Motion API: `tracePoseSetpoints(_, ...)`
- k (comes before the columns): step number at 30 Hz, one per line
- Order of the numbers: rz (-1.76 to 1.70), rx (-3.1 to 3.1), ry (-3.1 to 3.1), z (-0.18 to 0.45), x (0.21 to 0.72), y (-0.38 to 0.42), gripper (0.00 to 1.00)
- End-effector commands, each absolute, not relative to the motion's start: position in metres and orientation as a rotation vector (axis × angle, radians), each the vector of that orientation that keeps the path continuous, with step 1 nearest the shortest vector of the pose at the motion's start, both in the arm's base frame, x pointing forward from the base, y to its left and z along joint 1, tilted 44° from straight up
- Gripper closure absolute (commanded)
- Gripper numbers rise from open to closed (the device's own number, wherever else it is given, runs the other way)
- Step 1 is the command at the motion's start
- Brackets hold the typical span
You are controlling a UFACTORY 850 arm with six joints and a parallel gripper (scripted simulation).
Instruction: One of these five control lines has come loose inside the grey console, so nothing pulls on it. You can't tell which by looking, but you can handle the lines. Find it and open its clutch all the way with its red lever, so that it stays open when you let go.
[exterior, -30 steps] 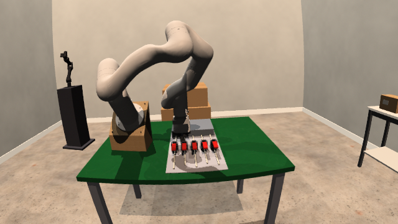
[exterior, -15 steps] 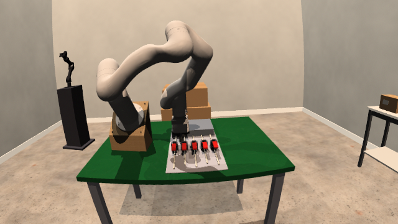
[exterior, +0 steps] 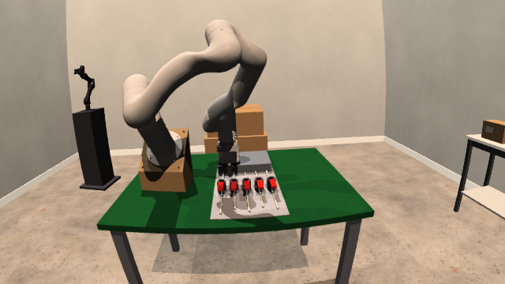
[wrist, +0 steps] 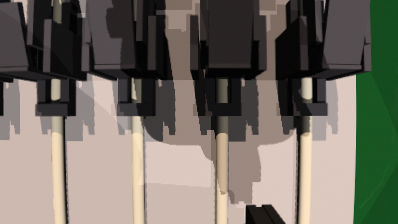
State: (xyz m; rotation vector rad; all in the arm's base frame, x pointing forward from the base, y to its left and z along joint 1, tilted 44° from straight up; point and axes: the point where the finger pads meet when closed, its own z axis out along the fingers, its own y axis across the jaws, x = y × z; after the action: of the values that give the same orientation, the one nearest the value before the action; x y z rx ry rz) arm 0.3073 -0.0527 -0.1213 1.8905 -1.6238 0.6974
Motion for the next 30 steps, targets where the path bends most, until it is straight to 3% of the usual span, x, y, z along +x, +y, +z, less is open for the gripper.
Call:
tracePoseSetpoints(1,0.698,1.89,-1.624,-0.103,0.307,-0.035,1.0)
tracePoseSetpoints(18,0.698,1.89,-1.623,-0.079,0.306,-0.01,1.0)
tracePoseSetpoints(23,0.698,1.889,-1.622,-0.095,0.297,0.046,1.0)
tracePoseSetpoints(30,0.697,1.89,-1.624,-0.1,0.293,0.061,1.0)
